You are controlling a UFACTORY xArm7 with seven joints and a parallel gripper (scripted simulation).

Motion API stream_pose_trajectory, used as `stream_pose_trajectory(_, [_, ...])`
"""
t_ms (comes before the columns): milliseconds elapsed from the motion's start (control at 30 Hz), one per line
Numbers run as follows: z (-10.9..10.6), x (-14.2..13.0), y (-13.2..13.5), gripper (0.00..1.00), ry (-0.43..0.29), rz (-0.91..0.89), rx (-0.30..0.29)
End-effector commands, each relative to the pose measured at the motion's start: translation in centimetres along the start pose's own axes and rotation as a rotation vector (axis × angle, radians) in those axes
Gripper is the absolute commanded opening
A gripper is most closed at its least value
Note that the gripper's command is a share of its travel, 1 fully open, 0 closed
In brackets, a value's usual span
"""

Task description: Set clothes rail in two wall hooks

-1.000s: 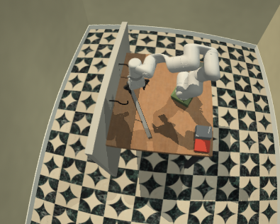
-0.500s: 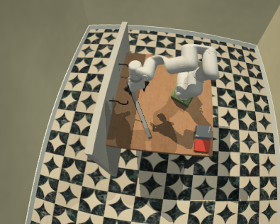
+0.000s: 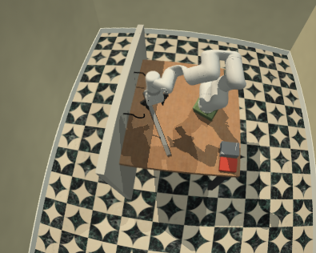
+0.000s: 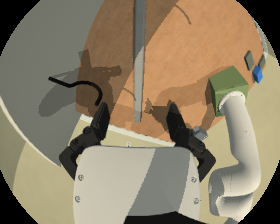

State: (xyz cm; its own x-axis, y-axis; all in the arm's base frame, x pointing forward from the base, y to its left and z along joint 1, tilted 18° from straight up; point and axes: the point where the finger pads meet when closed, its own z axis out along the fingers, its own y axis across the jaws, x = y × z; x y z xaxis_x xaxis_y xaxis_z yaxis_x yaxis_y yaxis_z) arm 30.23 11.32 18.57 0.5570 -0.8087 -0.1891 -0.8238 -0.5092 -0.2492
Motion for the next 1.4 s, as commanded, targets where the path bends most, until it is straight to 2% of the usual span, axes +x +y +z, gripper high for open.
stream_pose_trajectory(0, [0.5, 0.1, -0.2, 1.0, 0.001, 0.0, 0.005])
stream_pose_trajectory(800, [4.1, 0.1, -0.2, 1.0, 0.001, 0.0, 0.004])
stream_pose_trajectory(1200, [4.1, 0.1, -0.2, 1.0, 0.001, 0.0, 0.004])
stream_pose_trajectory(1367, [5.0, 0.1, -0.2, 1.0, 0.001, 0.0, 0.004])
